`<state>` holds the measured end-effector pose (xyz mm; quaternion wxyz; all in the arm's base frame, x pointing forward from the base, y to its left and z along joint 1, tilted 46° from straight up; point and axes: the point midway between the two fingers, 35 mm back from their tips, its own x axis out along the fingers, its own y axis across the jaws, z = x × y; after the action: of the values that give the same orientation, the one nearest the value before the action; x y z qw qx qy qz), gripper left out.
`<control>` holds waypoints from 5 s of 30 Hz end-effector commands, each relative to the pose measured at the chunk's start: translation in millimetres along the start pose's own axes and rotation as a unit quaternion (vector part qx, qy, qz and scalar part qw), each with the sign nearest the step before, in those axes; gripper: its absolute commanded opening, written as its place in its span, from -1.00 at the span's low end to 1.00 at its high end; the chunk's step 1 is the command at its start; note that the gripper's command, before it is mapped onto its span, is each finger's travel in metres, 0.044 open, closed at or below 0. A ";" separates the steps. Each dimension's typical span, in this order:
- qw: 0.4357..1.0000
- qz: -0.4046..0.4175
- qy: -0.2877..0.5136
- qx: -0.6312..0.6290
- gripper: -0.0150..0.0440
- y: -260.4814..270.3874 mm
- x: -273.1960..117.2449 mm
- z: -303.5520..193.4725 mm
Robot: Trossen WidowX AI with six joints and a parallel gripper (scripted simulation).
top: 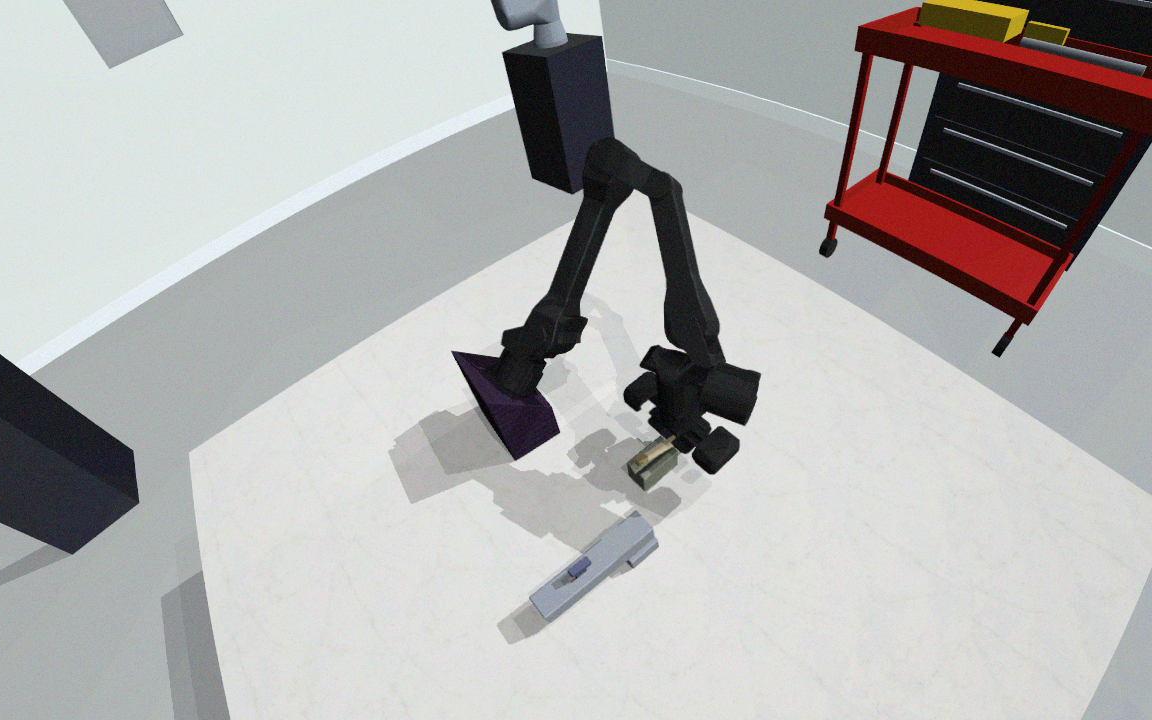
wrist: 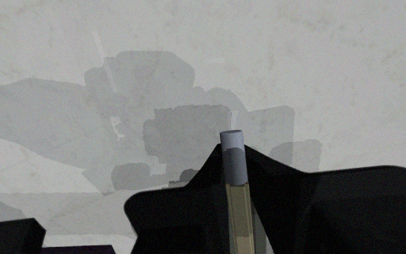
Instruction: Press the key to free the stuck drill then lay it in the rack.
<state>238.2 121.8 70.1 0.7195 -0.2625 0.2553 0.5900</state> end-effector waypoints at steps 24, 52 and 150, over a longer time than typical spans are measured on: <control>1.000 0.001 0.014 0.008 -0.49 2.1 -0.4 -7.8; 1.000 0.001 0.014 0.008 -0.49 2.0 -0.4 -7.8; 1.000 0.000 0.000 0.000 0.31 0.1 -0.1 -0.1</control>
<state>238.7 122.3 71.0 0.7204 -0.2613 0.2517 0.5911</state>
